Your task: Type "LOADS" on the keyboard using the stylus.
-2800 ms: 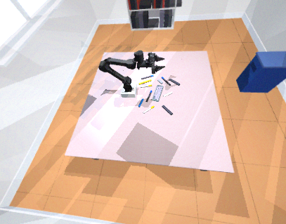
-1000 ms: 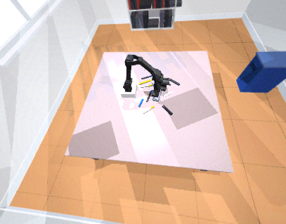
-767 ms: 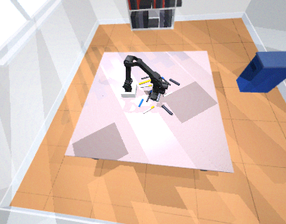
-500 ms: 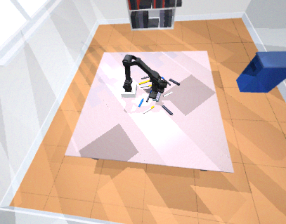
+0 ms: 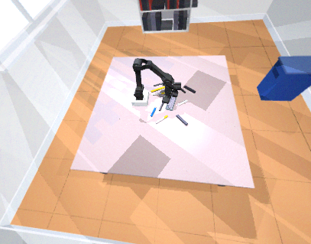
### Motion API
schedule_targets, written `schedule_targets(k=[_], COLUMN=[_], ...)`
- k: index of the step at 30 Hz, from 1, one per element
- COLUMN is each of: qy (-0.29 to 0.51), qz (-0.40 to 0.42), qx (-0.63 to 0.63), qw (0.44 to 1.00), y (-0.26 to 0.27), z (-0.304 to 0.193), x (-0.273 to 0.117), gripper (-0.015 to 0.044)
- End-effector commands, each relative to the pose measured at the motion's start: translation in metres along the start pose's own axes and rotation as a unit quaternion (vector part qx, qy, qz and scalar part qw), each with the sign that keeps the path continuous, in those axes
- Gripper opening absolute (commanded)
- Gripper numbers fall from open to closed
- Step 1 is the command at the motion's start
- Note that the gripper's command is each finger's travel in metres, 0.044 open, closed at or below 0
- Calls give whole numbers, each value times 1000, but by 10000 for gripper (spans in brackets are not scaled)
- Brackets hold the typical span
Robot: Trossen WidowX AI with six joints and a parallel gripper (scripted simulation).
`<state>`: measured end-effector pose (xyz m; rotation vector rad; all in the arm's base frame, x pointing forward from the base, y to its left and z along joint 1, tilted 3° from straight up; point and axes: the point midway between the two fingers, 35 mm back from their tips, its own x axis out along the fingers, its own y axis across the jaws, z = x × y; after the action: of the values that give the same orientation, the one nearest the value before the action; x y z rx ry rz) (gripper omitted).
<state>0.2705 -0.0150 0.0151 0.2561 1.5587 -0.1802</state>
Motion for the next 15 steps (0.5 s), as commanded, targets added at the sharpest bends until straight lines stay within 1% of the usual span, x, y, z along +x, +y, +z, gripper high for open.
schedule_targets(k=[1,3,12,13,15], qy=[-1,-1,-1,-1,-1], qz=[4,3,4,4,3], qx=[-5,-3,-3,-3,-3], qw=[1000,1000,1000,1000,1000], y=[39,46,46,46,46], z=[-1,-2,-2,-1,0], x=[-1,-1,-3,-10,-39], gripper=[0,0,0,0,0])
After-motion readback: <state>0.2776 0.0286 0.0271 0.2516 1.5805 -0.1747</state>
